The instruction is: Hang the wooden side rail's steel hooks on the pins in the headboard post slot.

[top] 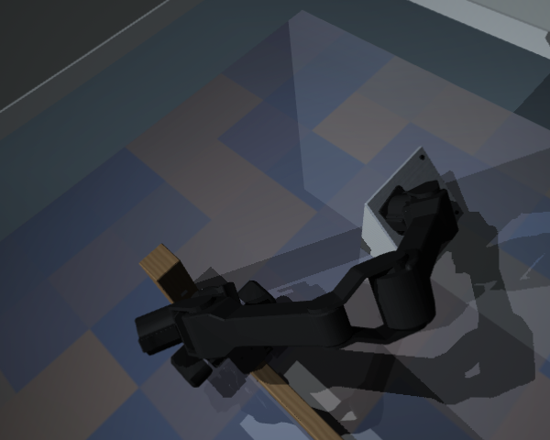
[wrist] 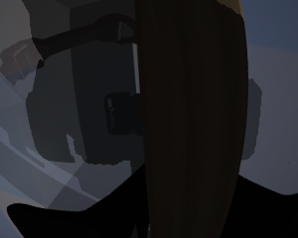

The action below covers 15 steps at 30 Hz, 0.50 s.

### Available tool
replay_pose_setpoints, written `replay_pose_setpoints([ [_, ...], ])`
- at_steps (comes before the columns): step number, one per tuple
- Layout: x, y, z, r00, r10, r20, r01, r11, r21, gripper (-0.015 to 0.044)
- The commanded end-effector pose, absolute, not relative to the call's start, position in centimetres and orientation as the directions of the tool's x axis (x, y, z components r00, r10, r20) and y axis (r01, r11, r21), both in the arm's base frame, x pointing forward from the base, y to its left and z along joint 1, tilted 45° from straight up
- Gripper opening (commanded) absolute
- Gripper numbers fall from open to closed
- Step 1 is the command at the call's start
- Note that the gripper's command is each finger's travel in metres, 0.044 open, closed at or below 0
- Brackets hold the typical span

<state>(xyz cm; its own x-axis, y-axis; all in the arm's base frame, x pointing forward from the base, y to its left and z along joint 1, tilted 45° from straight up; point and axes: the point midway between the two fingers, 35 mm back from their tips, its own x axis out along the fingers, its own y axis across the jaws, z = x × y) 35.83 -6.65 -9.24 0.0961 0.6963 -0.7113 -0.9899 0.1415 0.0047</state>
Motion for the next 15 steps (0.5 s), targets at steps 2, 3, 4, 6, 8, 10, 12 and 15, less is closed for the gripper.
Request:
replay_pose_setpoints([
  [2,35.99,-7.34,-8.75,0.113,0.691,-0.714,-0.988,0.151,-0.011,0.0],
  [3,35.99,-7.35,-8.74,0.113,0.691,-0.714,-0.988,0.151,-0.011,0.0],
  [4,35.98,-7.37,-8.73,0.113,0.691,-0.714,-0.988,0.151,-0.011,0.0],
  [6,35.98,-7.39,-8.71,0.113,0.691,-0.714,-0.988,0.151,-0.011,0.0],
  [8,35.98,-7.41,-8.68,0.113,0.691,-0.714,-0.988,0.151,-0.011,0.0],
  [10,35.97,-7.44,-8.66,0.113,0.691,-0.714,-0.988,0.151,-0.011,0.0],
  [12,35.97,-7.46,-8.64,0.113,0.691,-0.714,-0.988,0.151,-0.011,0.0],
  [15,35.96,-7.49,-8.6,0.113,0.691,-0.714,-0.988,0.151,-0.011,0.0],
])
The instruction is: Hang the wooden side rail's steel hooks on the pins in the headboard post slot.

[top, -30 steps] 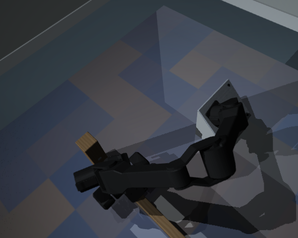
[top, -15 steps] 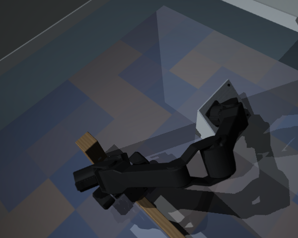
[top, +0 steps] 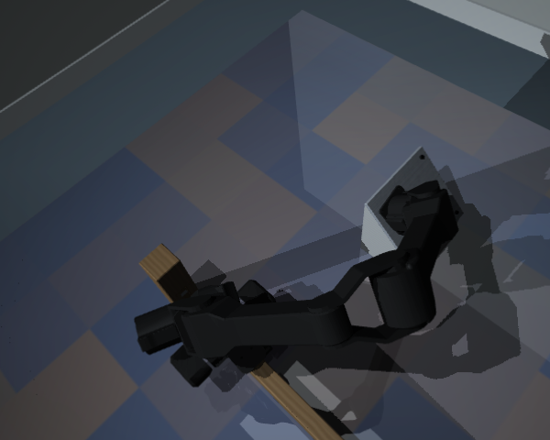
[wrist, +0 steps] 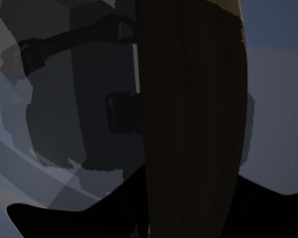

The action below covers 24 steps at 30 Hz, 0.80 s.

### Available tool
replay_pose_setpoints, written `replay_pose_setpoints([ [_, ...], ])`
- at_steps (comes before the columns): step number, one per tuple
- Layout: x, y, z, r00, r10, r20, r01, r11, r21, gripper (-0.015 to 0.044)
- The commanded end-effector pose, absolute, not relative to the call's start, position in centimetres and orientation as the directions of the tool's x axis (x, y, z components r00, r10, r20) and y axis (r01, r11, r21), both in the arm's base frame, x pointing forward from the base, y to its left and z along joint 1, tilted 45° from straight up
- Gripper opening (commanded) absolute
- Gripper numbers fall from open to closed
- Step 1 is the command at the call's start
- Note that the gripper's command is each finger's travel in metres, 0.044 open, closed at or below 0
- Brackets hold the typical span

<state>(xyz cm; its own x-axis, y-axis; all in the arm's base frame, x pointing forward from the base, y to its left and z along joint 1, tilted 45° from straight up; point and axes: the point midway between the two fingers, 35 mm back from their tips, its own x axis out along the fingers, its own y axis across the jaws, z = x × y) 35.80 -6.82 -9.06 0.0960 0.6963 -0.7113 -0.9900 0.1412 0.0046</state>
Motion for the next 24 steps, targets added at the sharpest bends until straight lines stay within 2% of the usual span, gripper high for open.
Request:
replay_pose_setpoints([
  [1,35.96,-7.51,-8.59,0.113,0.691,-0.714,-0.988,0.151,-0.011,0.0],
  [24,35.92,-7.77,-8.32,0.113,0.69,-0.714,-0.988,0.151,-0.011,0.0],
])
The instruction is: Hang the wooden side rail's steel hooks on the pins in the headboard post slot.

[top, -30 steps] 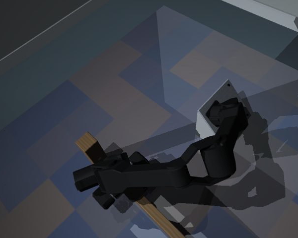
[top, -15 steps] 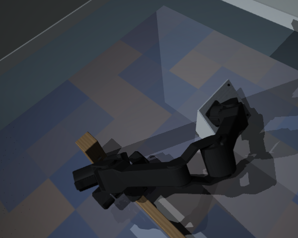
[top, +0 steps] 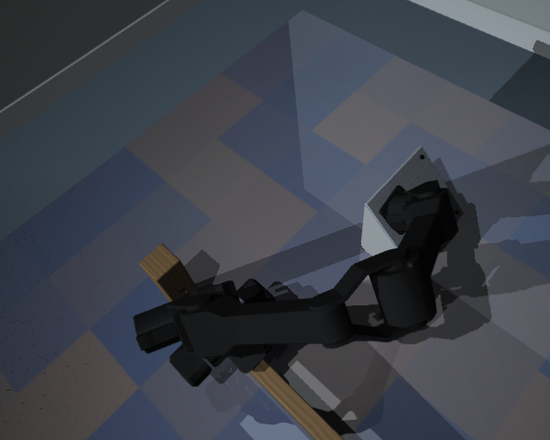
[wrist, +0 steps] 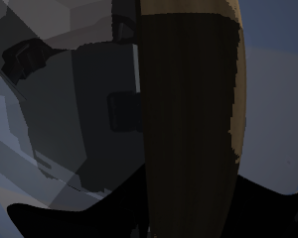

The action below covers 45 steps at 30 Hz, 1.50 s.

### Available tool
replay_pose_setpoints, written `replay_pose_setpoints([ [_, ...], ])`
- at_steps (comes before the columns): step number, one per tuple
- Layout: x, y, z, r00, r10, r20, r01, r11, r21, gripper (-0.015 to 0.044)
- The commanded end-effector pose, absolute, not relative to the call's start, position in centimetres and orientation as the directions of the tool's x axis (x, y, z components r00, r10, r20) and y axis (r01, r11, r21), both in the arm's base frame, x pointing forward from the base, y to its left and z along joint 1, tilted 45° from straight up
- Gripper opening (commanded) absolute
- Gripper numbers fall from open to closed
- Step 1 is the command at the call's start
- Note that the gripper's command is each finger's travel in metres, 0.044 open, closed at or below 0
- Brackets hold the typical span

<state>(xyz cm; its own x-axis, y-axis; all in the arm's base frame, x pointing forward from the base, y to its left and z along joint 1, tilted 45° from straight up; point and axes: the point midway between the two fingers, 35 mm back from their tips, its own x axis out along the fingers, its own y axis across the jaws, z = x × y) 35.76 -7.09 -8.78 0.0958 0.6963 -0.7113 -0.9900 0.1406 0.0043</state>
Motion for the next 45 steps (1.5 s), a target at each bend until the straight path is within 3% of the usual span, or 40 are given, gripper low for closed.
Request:
replay_pose_setpoints([
  [1,35.92,-7.79,-8.3,0.113,0.69,-0.714,-0.988,0.151,-0.011,0.0],
  [45,35.96,-8.12,-8.22,0.113,0.69,-0.715,-0.988,0.151,-0.011,0.0],
])
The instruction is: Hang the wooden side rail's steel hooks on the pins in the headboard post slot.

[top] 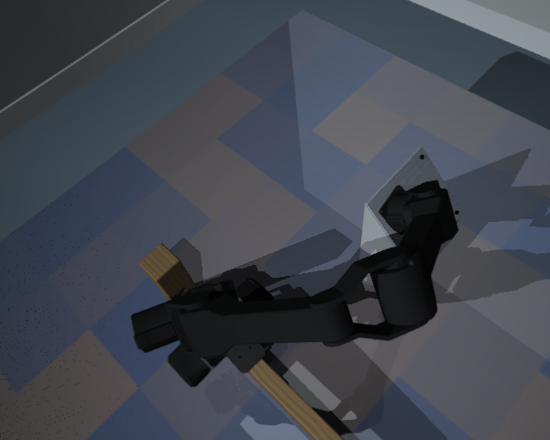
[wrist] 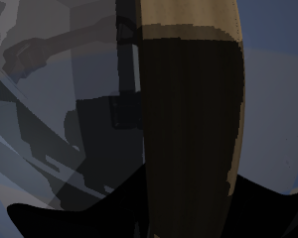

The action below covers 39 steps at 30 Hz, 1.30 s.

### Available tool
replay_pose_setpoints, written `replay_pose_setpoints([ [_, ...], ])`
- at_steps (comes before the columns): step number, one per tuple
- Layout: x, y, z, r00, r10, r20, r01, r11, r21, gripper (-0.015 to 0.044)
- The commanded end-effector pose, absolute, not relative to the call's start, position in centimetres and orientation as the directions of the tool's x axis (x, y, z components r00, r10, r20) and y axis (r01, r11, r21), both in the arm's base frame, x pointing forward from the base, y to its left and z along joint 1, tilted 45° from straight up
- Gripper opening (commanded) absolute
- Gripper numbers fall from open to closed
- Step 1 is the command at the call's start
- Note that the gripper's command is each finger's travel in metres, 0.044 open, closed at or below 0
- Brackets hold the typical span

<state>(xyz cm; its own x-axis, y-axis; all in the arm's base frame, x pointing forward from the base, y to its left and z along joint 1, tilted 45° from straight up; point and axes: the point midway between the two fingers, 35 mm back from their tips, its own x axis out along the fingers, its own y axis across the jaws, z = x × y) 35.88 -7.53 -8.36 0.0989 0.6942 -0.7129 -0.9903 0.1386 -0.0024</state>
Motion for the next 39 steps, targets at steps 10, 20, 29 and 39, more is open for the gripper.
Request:
replay_pose_setpoints([
  [10,35.85,-8.1,-8.38,0.113,0.69,-0.715,-0.988,0.151,-0.011,0.0],
  [20,35.74,-8.09,-8.54,0.113,0.69,-0.715,-0.988,0.151,-0.011,0.0],
  [29,35.7,-8.08,-8.68,0.113,0.69,-0.715,-0.988,0.151,-0.011,0.0],
  [39,35.72,-8.17,-8.73,0.113,0.69,-0.715,-0.988,0.151,-0.011,0.0],
])
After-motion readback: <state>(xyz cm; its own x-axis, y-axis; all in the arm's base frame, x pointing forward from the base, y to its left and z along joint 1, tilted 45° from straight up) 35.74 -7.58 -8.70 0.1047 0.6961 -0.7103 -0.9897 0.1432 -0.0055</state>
